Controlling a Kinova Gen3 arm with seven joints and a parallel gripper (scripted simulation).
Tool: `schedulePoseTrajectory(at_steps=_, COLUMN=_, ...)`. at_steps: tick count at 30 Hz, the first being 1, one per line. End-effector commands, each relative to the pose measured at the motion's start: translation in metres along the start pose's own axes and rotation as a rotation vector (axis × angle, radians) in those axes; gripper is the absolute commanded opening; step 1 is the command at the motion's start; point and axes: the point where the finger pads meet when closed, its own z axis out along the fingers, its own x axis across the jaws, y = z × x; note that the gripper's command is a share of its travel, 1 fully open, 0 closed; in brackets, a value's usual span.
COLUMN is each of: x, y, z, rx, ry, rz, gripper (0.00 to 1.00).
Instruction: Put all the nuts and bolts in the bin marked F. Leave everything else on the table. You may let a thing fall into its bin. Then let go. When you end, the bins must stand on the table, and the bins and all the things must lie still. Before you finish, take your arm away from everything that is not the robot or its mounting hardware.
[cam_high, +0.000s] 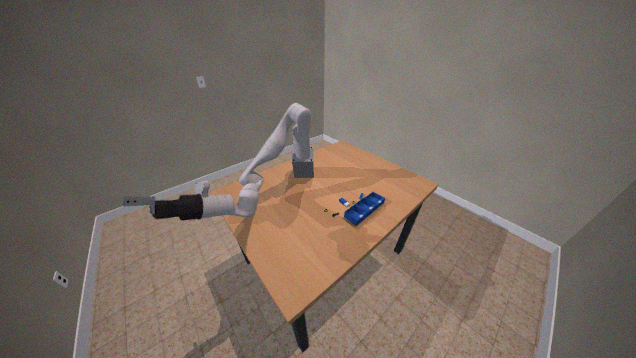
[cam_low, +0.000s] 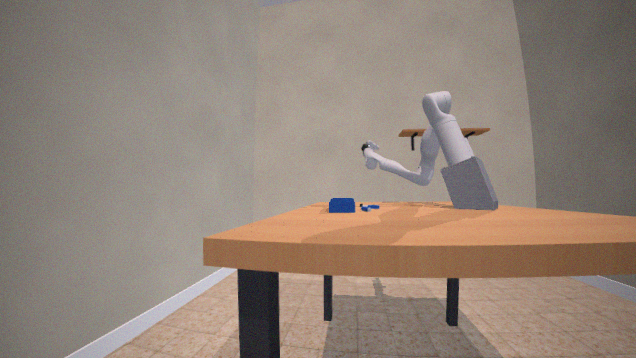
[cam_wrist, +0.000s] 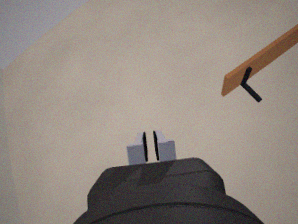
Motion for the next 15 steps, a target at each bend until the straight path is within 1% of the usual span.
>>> schedulePoseTrajectory(at_steps=1, x=0.016, y=0.027, z=-0.013, rx=-0.018, ry=0.013, rz=-0.011, gripper=0.31)
schedulePoseTrajectory(at_steps=11, x=0.050, y=0.093, z=-0.051, rx=-0.018, ry=0.013, rz=-0.011, gripper=0.31)
schedulePoseTrajectory(at_steps=13, x=0.050, y=0.093, z=-0.051, rx=-0.018, ry=0.013, rz=-0.011, gripper=0.31)
schedulePoseTrajectory(at_steps=15, x=0.056, y=0.106, z=-0.059, rx=-0.018, ry=0.013, rz=-0.011, gripper=0.31)
